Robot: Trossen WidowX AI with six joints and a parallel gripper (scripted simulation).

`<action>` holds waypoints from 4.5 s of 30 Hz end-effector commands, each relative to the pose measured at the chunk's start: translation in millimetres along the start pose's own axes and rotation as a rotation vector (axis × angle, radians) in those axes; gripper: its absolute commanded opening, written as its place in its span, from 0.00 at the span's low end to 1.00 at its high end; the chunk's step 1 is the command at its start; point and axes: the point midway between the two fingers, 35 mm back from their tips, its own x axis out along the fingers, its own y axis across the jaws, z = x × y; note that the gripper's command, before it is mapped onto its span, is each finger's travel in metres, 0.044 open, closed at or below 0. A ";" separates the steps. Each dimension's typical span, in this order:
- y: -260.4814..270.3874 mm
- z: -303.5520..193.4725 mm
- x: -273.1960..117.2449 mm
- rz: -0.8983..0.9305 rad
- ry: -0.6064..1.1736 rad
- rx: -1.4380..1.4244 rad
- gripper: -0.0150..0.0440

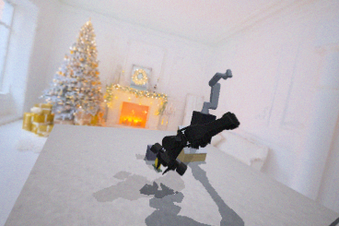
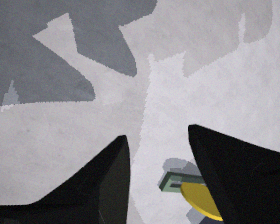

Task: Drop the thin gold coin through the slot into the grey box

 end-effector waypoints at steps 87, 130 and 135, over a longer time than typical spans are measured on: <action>-47.6 -98.7 53.2 0.243 0.384 2.162 0.25; -80.8 -101.5 -26.4 0.235 0.381 2.163 0.25; -82.7 -102.3 -35.3 0.237 0.382 2.163 0.25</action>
